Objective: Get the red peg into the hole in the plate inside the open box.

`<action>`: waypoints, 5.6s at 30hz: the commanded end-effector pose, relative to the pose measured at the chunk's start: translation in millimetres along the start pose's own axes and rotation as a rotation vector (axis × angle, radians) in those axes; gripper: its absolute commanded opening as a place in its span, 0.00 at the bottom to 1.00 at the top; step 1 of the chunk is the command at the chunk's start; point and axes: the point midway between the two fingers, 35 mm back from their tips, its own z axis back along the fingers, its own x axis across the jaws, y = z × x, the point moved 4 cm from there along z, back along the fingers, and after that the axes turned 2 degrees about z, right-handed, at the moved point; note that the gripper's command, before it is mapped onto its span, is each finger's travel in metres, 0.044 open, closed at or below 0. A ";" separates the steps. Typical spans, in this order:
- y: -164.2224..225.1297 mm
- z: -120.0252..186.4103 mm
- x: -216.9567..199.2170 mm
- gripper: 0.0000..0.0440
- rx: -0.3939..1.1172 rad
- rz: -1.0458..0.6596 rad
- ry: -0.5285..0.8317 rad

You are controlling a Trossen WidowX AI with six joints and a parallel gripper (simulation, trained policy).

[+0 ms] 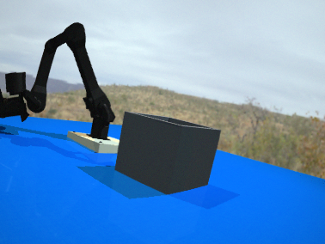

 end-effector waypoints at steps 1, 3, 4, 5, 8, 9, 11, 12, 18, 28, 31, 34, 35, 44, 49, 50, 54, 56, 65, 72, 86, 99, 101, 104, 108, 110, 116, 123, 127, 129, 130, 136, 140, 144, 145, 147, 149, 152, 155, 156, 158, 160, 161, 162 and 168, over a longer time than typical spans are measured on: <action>-0.4 -0.2 0.6 0.96 -0.001 0.002 0.007; -1.7 0.5 5.0 1.00 -0.003 0.004 0.009; -3.0 1.3 8.8 1.00 -0.006 0.002 0.005; -4.7 2.2 13.2 1.00 -0.010 -0.001 -0.003; -14.9 2.8 28.1 1.00 -0.030 -0.013 -0.025; -19.2 2.8 34.6 1.00 -0.037 -0.017 -0.037; -28.5 2.8 49.5 1.00 -0.049 -0.023 -0.066; -33.4 3.1 57.6 1.00 -0.055 -0.025 -0.081; -64.7 11.7 109.4 1.00 -0.082 -0.030 -0.187; -114.2 54.3 194.9 1.00 -0.102 -0.027 -0.385; -128.3 73.1 217.7 1.00 -0.105 -0.025 -0.447; -142.1 94.0 238.6 1.00 -0.108 -0.023 -0.508; -146.7 101.4 245.2 1.00 -0.110 -0.022 -0.528; -187.2 174.7 292.7 1.00 -0.124 -0.030 -0.709; -208.4 218.3 310.3 1.00 -0.131 -0.046 -0.805; -212.4 227.1 313.1 1.00 -0.132 -0.051 -0.824; -227.8 262.2 322.0 1.00 -0.132 -0.070 -0.899; -234.9 279.8 325.1 1.00 -0.129 -0.082 -0.936; -260.7 357.7 328.7 1.00 -0.091 -0.138 -1.103; -269.9 415.2 320.7 1.00 -0.025 -0.182 -1.237; -257.2 513.3 281.3 1.00 0.230 -0.237 -1.473; -225.4 578.2 225.0 1.00 0.559 -0.205 -1.599; -219.2 585.7 215.4 1.00 0.612 -0.191 -1.610; -209.3 595.6 201.0 1.00 0.693 -0.165 -1.619; -194.9 606.6 181.4 1.00 0.800 -0.121 -1.621; -187.4 611.3 171.5 1.00 0.852 -0.095 -1.618; -164.1 622.5 141.0 1.00 1.006 -0.006 -1.592; -136.8 631.2 104.3 1.00 1.172 0.115 -1.535; -121.4 634.1 83.1 1.00 1.257 0.191 -1.488; -113.8 635.0 72.5 1.00 1.297 0.230 -1.460; -110.0 635.3 67.1 1.00 1.316 0.250 -1.444; -87.8 634.9 35.7 1.00 1.416 0.370 -1.336; -73.6 632.6 15.6 1.00 1.467 0.447 -1.248; -60.2 628.8 -3.3 1.00 1.503 0.518 -1.148; -56.9 627.6 -7.8 1.00 1.510 0.534 -1.122; -50.6 625.0 -16.4 1.00 1.519 0.565 -1.068; -44.4 622.3 -24.6 1.00 1.524 0.593 -1.013; -35.6 617.7 -35.9 1.00 1.523 0.630 -0.932; -27.3 613.2 -45.8 1.00 1.512 0.661 -0.856; -24.6 611.7 -48.7 1.00 1.506 0.670 -0.832; -19.5 608.9 -54.0 1.00 1.493 0.687 -0.789; -14.7 606.5 -58.4 1.00 1.477 0.702 -0.750; -12.3 605.4 -60.2 1.00 1.468 0.709 -0.734; -9.9 604.4 -61.9 1.00 1.460 0.716 -0.718; 3.9 598.8 -69.3 1.00 1.404 0.749 -0.652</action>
